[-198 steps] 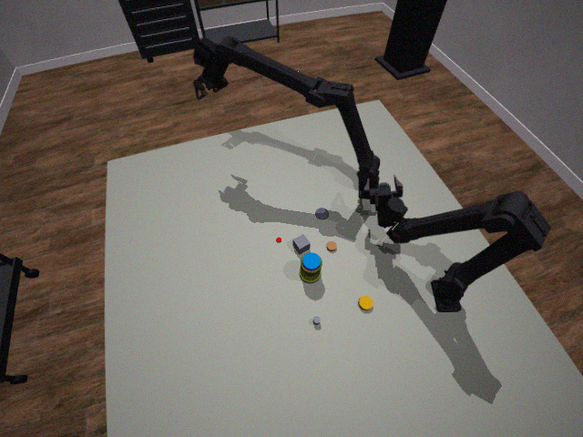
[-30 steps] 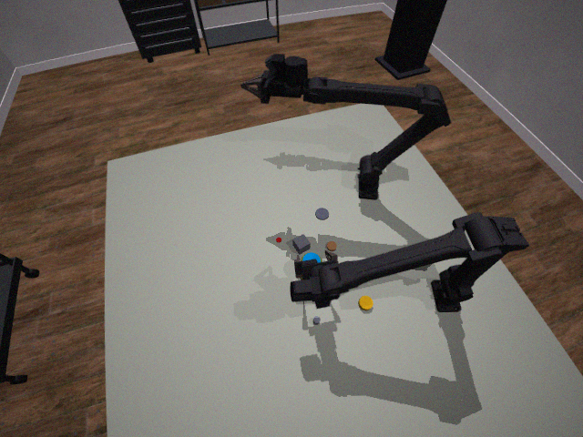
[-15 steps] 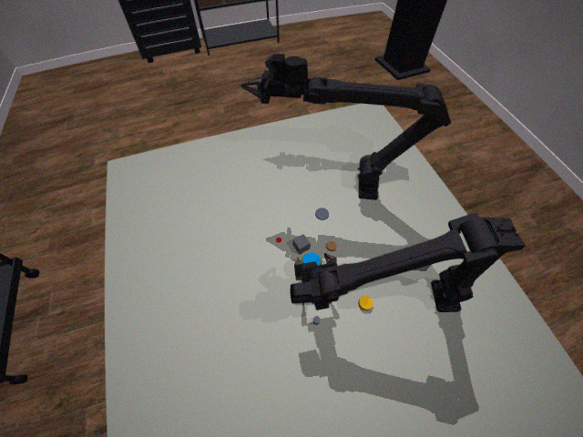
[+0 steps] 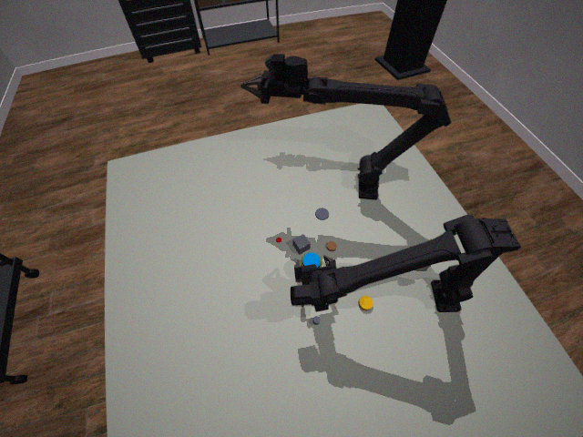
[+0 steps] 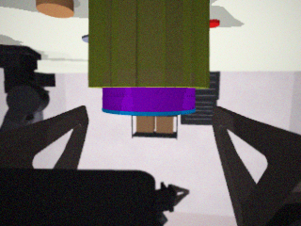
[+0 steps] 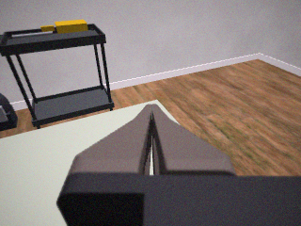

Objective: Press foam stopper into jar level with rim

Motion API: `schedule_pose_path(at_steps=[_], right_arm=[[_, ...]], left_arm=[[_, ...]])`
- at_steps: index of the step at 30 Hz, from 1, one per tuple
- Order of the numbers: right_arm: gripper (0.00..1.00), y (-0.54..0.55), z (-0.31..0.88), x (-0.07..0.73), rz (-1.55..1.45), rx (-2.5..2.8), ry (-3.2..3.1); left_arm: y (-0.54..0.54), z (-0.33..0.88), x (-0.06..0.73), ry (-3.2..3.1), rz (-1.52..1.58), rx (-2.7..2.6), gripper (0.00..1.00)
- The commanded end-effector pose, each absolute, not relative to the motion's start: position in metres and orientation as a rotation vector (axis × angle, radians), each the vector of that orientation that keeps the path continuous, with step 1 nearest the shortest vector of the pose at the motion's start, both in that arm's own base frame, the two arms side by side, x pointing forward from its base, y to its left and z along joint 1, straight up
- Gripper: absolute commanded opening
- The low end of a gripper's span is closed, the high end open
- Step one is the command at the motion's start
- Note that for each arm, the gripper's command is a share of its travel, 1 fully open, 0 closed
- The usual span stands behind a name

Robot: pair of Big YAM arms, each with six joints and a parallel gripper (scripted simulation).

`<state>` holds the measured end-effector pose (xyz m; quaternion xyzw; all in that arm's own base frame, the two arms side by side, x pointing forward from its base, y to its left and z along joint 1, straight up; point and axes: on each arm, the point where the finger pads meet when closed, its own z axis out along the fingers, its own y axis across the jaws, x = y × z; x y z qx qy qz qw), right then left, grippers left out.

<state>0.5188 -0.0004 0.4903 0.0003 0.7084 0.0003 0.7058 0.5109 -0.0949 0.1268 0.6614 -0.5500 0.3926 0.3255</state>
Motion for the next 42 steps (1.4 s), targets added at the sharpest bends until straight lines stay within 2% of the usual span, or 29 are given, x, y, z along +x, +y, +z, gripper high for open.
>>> schedule_pose_path(at_steps=[1,41,42], right_arm=[[0.0,0.006,0.505,0.52,0.001,-0.016,1.553],[0.0,0.006,0.505,0.52,0.001,-0.016,1.553],[0.0,0.006,0.505,0.52,0.001,-0.016,1.552]], left_arm=[[-0.102,0.105,0.507,-1.422,0.995,1.733,0.98],[-0.098,0.07,0.518,-1.444,1.041,1.73,0.98],[-0.102,0.065,0.511,-1.439,1.024,1.727,0.64]])
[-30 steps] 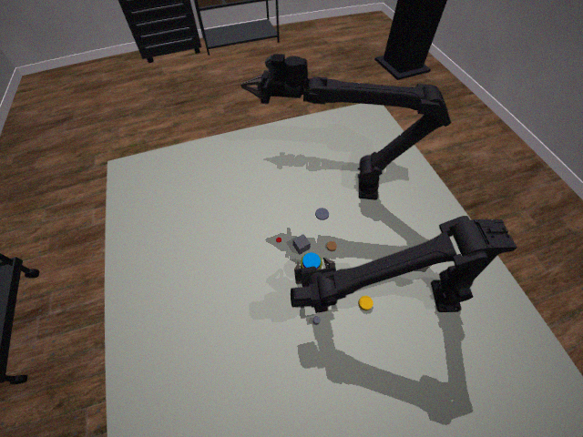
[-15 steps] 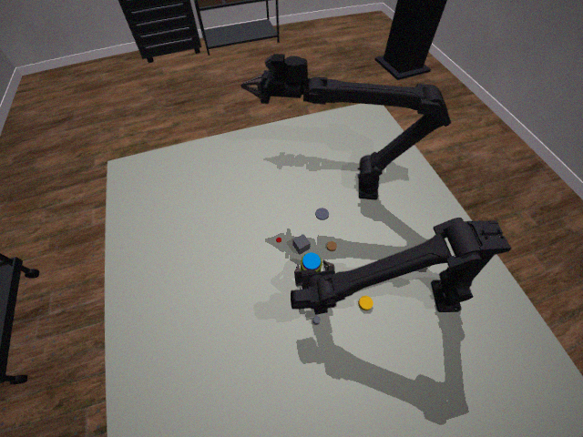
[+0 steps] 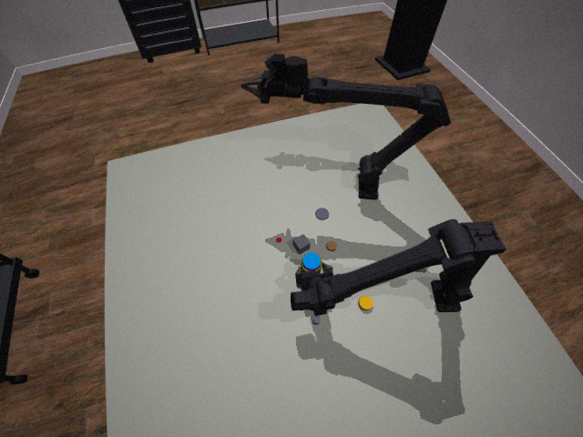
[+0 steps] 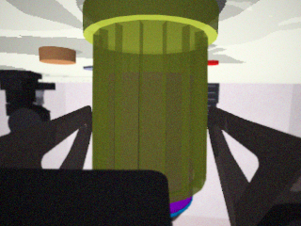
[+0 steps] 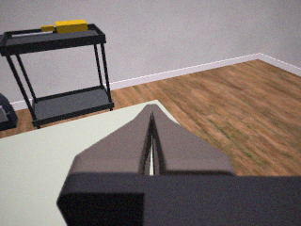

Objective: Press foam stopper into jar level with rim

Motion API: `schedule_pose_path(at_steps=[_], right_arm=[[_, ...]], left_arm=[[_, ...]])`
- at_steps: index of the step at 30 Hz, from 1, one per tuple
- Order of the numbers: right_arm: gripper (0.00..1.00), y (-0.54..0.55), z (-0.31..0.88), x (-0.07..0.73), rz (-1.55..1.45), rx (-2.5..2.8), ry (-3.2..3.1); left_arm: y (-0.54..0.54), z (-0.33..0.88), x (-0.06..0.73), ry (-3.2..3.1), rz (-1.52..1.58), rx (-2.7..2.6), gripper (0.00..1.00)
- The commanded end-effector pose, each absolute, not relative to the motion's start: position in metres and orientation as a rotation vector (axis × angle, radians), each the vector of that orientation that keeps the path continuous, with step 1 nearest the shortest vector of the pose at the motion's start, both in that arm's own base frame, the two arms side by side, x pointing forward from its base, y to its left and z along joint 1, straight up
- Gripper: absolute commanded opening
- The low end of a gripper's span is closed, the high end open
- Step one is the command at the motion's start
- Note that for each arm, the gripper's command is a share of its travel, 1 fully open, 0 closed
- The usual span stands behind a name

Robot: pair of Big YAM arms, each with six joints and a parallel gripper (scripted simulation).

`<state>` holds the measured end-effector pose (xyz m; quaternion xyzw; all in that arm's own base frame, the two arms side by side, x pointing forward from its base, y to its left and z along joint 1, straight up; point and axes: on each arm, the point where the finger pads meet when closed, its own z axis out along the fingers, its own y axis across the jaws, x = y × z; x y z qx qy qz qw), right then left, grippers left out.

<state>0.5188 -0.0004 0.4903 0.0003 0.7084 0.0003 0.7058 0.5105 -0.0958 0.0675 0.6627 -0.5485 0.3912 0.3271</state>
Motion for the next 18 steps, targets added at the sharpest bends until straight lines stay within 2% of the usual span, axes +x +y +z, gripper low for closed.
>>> schedule_pose_path(at_steps=[1,18], right_arm=[[0.0,0.006,0.505,0.52,0.001,-0.016,1.552],[0.0,0.005,0.511,0.518,0.001,-0.015,1.542]], left_arm=[[-0.102,0.068,0.51,-1.442,1.029,1.726,0.64],[-0.099,0.086,0.51,-1.464,1.05,1.718,0.64]])
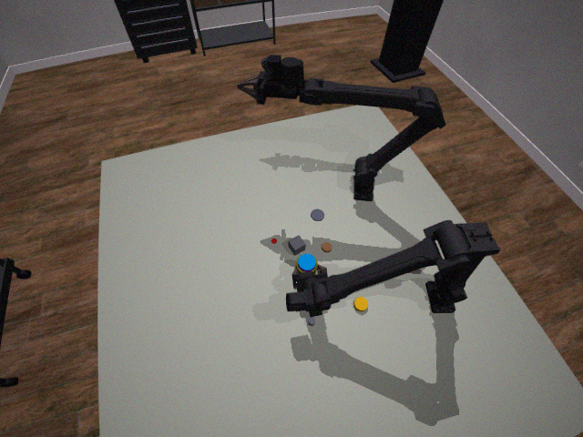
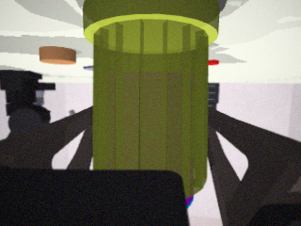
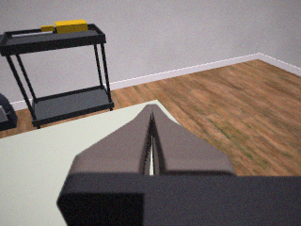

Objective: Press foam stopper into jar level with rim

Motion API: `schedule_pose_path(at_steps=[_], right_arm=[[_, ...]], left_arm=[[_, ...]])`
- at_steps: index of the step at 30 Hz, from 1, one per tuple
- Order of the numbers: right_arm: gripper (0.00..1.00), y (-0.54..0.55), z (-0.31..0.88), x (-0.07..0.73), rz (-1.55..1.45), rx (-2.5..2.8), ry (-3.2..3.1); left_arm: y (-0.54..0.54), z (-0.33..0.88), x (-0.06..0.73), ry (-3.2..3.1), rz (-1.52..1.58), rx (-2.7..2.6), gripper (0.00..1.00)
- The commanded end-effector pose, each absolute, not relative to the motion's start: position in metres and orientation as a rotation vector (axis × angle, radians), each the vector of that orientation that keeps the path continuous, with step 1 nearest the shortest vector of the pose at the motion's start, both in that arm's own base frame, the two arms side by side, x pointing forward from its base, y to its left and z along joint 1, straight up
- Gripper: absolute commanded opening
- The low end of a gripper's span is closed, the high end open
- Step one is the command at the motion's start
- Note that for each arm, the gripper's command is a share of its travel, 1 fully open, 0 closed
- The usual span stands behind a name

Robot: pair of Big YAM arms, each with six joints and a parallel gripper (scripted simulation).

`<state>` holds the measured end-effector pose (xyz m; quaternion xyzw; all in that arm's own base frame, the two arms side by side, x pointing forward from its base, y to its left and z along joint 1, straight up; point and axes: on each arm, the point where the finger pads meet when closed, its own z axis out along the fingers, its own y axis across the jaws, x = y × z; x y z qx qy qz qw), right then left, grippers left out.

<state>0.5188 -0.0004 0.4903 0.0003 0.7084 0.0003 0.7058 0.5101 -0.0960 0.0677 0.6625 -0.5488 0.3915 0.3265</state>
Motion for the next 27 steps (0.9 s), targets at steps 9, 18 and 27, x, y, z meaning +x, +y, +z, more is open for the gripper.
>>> schedule_pose_path(at_steps=[9,18,27], right_arm=[[0.0,0.013,0.489,0.528,0.042,0.001,1.592],[0.0,0.038,0.501,0.535,0.149,0.04,1.606],[0.0,0.092,0.465,0.543,0.329,0.098,1.737]], left_arm=[[-0.098,0.089,0.512,-1.468,1.058,1.715,0.64],[-0.098,0.089,0.512,-1.468,1.058,1.715,0.64],[-0.098,0.089,0.512,-1.468,1.058,1.715,0.64]])
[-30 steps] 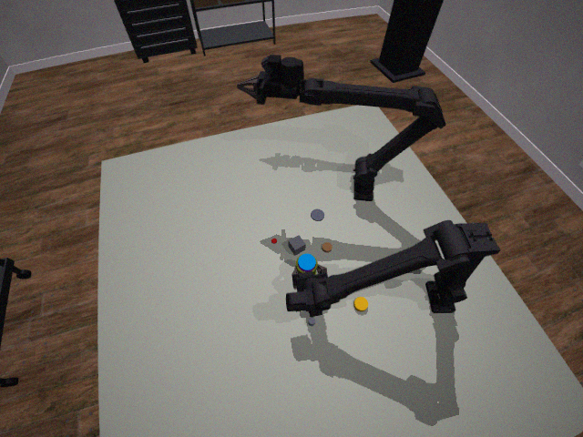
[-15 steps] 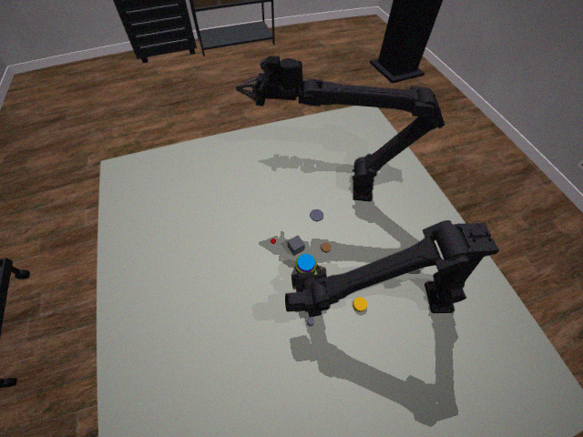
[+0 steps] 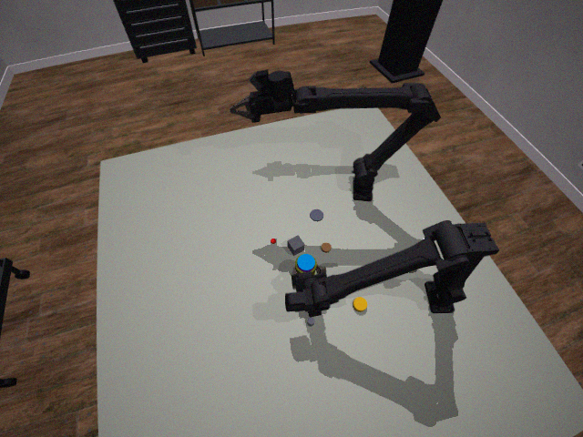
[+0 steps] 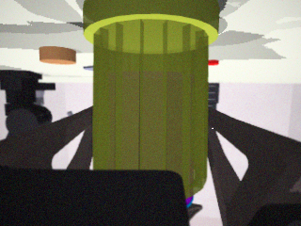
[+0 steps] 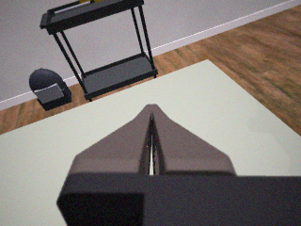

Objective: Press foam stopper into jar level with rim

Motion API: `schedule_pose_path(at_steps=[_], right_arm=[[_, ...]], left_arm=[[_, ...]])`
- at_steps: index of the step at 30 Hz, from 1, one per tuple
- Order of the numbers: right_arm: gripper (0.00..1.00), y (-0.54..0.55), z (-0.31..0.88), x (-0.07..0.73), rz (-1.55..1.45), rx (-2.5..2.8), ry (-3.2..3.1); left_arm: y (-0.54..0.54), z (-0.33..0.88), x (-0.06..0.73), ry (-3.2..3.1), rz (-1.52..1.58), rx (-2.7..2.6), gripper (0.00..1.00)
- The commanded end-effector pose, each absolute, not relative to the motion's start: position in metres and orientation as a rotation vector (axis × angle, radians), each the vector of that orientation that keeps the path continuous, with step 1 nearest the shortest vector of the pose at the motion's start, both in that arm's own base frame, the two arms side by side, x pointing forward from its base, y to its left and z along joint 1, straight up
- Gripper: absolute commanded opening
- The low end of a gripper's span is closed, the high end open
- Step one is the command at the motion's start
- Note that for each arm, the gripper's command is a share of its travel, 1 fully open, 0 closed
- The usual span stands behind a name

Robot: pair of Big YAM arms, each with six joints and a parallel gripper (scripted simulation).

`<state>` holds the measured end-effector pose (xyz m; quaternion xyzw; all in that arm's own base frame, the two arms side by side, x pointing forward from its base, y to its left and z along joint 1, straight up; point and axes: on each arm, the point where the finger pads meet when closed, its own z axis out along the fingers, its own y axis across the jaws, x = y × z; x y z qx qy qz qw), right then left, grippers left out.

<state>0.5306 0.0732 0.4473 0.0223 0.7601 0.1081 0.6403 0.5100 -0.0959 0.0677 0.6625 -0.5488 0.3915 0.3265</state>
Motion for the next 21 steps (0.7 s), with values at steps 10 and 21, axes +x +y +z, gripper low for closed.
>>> schedule_pose_path(at_steps=[10,21], right_arm=[[0.0,0.142,0.433,0.542,0.461,0.138,1.856],[0.0,0.197,0.395,0.533,0.588,0.197,1.998]], left_arm=[[-0.098,0.089,0.512,-1.468,1.058,1.715,0.64],[-0.098,0.089,0.512,-1.468,1.058,1.715,0.64]])
